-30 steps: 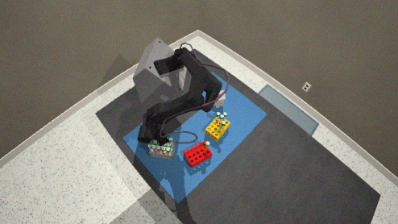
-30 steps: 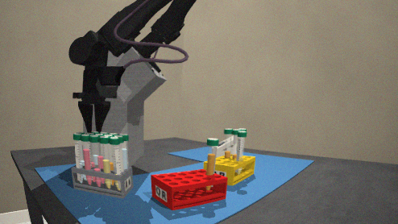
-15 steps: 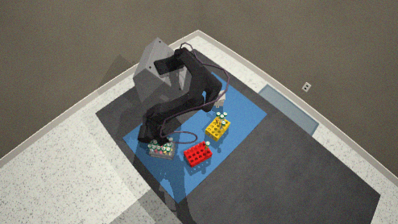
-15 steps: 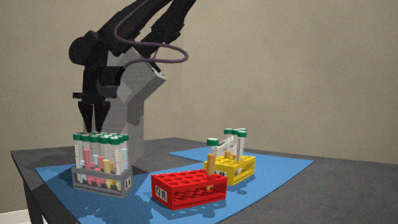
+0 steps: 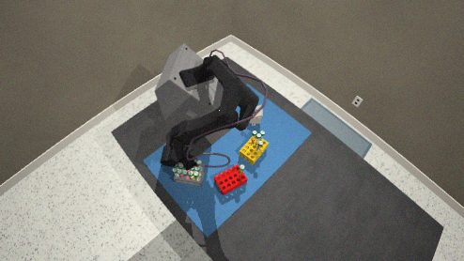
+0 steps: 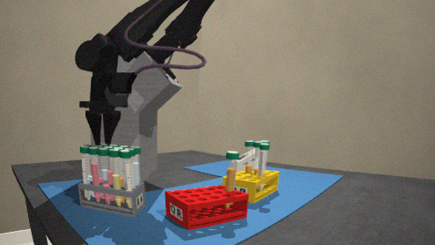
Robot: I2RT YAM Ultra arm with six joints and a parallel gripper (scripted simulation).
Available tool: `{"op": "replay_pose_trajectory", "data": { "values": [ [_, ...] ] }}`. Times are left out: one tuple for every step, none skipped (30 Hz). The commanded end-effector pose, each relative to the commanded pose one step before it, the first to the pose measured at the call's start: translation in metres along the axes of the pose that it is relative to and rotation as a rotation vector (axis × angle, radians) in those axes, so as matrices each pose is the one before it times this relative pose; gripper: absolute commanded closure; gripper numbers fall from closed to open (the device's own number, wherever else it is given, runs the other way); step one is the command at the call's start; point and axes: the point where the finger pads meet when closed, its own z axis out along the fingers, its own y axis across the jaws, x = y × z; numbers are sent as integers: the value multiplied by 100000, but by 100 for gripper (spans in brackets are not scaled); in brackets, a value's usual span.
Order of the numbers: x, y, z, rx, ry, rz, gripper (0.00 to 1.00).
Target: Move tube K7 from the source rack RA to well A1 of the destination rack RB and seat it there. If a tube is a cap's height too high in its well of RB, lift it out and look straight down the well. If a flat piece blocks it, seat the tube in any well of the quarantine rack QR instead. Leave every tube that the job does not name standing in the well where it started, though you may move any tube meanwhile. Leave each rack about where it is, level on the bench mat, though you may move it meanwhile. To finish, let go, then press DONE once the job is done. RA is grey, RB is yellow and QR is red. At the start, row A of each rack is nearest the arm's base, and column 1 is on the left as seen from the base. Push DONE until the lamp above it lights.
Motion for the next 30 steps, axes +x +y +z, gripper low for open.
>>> {"op": "replay_pose_trajectory", "data": {
  "values": [
    [-1794, -1015, -1370, 2094, -3887, -2170, 100],
    [-12, -12, -102, 9, 2, -1, 100],
    [-13, -18, -102, 9, 2, -1, 100],
    [-7, -19, -102, 10, 2, -1, 100],
    [4, -24, -109, 8, 5, -2, 100],
    [16, -17, -103, 10, 3, -1, 100],
    [25, -12, -103, 10, 4, -1, 100],
    [31, -8, -103, 10, 4, -1, 100],
    [30, -5, -103, 10, 4, -1, 100],
    [26, -2, -103, 10, 4, -1, 100],
    [20, 0, -103, 9, 4, -1, 100],
    [14, 2, -103, 9, 3, -1, 100],
    [9, 4, -102, 8, 3, -1, 100],
    [0, 0, 0, 0, 0, 0, 100],
    [0, 0, 0, 0, 0, 0, 100],
    [80, 71, -86, -95, 106, 160, 100],
    [142, 113, -82, -172, 203, 290, 100],
    [114, 87, -86, -129, 164, 228, 100],
    [98, 73, -88, -105, 142, 192, 100],
    [104, 77, -87, -111, 150, 202, 100],
    [62, 34, -101, -43, 91, 101, 100],
    [139, 105, -81, -158, 194, 270, 100],
    [153, 118, -78, -179, 213, 300, 100],
    [164, 129, -76, -195, 228, 323, 100],
    [166, 132, -75, -200, 232, 330, 100],
    [161, 129, -75, -194, 226, 319, 100],
    [155, 125, -75, -186, 219, 307, 100],
    [70, 51, -89, -52, 102, 115, 100],
    [18, 6, -99, 31, 32, -1, 100],
    [20, 7, -99, 32, 34, -1, 100]
  ]
}}
